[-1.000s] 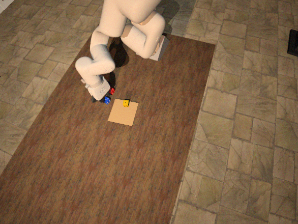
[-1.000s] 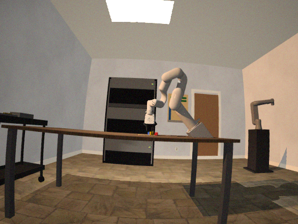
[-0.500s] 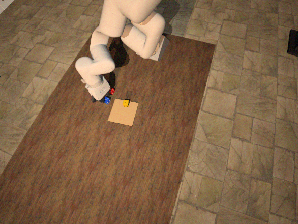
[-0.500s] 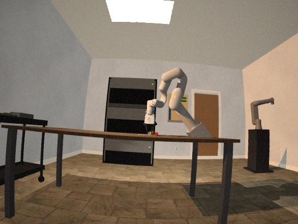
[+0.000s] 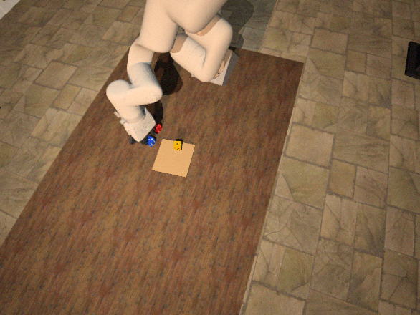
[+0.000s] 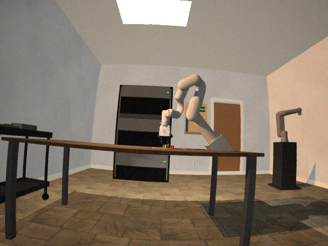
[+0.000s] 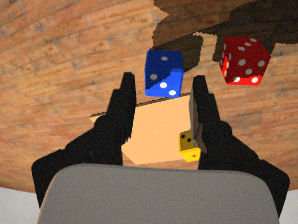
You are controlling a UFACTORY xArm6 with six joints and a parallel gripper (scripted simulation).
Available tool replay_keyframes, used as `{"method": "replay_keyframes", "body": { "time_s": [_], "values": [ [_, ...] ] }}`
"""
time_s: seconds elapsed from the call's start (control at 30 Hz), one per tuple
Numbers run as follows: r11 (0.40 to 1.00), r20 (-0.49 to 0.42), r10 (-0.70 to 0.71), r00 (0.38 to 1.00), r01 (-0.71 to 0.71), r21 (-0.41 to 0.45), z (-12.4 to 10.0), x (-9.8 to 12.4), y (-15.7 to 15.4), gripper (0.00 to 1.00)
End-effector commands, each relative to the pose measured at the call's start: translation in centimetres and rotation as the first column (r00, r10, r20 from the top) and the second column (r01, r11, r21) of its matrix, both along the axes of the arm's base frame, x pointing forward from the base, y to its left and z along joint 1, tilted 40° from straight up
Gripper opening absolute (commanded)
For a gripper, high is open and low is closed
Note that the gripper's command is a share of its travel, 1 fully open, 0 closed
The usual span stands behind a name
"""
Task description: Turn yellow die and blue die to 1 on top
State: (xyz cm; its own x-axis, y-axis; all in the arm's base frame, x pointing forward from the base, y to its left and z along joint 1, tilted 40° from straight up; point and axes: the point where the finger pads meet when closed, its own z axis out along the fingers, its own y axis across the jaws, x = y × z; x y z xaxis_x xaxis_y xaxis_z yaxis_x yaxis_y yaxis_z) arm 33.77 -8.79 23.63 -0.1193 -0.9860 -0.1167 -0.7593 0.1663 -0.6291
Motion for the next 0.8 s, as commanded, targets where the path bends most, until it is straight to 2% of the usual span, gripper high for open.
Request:
{"method": "replay_keyframes", "body": {
  "time_s": [0.0, 0.5, 0.77],
  "values": [
    [1.0, 0.002, 0.0, 1.0, 0.0, -0.001, -0.2, 0.3, 0.0, 0.47],
    [1.0, 0.002, 0.0, 1.0, 0.0, -0.001, -2.1, 1.9, 0.0, 0.47],
    [1.0, 0.002, 0.0, 1.0, 0.0, -0.001, -2.4, 2.1, 0.0, 0.47]
  ]
}}
